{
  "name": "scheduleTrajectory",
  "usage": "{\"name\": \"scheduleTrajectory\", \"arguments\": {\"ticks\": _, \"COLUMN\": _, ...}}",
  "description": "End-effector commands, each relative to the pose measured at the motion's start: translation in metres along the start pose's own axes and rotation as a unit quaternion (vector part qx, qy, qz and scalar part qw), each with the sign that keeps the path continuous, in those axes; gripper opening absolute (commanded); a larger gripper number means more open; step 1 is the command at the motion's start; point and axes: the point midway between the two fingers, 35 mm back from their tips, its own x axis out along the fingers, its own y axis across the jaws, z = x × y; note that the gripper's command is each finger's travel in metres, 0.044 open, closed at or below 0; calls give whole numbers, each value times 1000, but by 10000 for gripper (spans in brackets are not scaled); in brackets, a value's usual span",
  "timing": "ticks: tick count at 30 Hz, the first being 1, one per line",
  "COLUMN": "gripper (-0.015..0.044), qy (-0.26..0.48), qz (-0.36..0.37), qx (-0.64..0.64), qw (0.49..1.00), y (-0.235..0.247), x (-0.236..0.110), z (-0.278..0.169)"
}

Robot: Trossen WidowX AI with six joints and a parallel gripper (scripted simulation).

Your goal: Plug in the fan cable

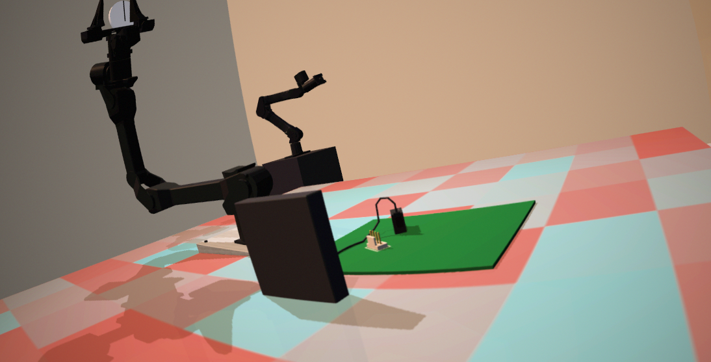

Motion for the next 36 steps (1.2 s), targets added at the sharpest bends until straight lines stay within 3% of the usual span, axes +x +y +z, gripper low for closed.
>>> {"name": "scheduleTrajectory", "arguments": {"ticks": 1, "gripper": 426, "qy": 0, "qz": 0, "qx": 0, "qw": 1000, "y": 0, "x": 0, "z": 0}}
{"name": "scheduleTrajectory", "arguments": {"ticks": 6, "gripper": 440, "qy": -14, "qz": -6, "qx": -13, "qw": 1000, "y": -5, "x": 7, "z": 9}}
{"name": "scheduleTrajectory", "arguments": {"ticks": 11, "gripper": 440, "qy": -112, "qz": -58, "qx": -103, "qw": 987, "y": -39, "x": 46, "z": 77}}
{"name": "scheduleTrajectory", "arguments": {"ticks": 19, "gripper": 440, "qy": -244, "qz": -160, "qx": -230, "qw": 928, "y": -87, "x": 78, "z": 189}}
{"name": "scheduleTrajectory", "arguments": {"ticks": 28, "gripper": 440, "qy": -383, "qz": -309, "qx": -352, "qw": 796, "y": -125, "x": 72, "z": 332}}
{"name": "scheduleTrajectory", "arguments": {"ticks": 36, "gripper": 440, "qy": -479, "qz": -468, "qx": -408, "qw": 620, "y": -140, "x": 24, "z": 455}}
